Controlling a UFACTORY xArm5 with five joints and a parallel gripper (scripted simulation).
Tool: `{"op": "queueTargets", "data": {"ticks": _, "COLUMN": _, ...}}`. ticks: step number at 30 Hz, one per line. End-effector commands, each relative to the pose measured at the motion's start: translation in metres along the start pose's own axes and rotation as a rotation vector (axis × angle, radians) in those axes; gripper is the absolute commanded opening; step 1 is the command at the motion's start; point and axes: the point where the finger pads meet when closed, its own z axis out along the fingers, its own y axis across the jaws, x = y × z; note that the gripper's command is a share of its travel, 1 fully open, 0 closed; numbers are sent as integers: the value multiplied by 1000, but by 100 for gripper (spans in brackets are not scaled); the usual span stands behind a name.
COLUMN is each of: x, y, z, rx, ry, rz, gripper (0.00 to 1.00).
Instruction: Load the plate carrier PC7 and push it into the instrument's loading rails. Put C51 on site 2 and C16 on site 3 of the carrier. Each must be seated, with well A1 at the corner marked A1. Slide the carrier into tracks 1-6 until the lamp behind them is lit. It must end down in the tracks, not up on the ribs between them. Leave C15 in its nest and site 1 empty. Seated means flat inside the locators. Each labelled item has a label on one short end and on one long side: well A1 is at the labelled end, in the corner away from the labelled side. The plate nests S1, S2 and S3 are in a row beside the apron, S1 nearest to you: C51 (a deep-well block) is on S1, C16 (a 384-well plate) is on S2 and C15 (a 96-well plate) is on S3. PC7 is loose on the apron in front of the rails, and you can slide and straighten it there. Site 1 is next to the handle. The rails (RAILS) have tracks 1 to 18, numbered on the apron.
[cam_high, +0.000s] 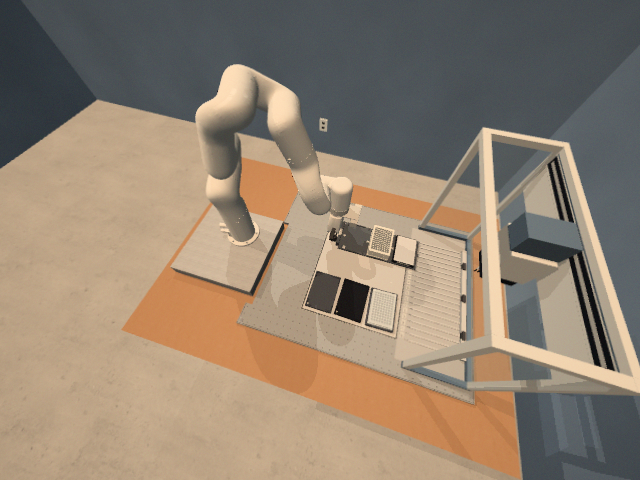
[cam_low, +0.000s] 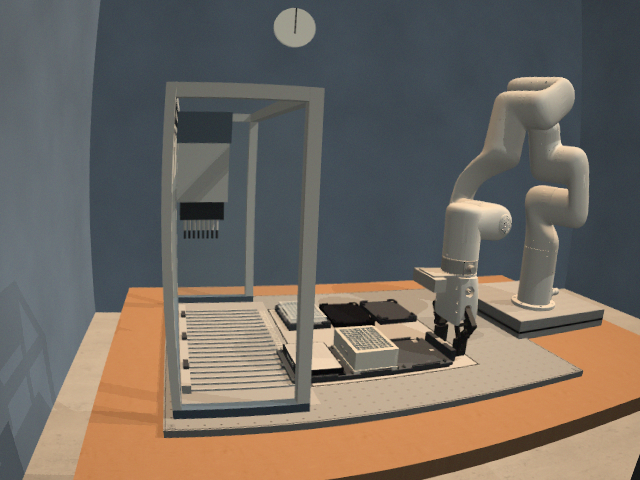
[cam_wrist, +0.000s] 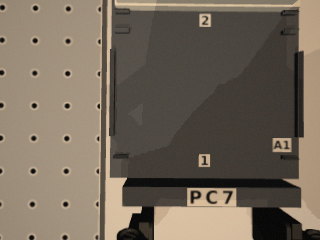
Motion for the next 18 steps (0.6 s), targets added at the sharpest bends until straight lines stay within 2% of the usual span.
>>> {"op": "queueTargets", "data": {"ticks": 1, "x": 5, "y": -1, "z": -1, "rx": 1, "ry": 3, "rz": 0, "gripper": 81}}
{"op": "queueTargets", "data": {"ticks": 18, "x": 20, "y": -1, "z": -1, "rx": 1, "ry": 3, "rz": 0, "gripper": 81}}
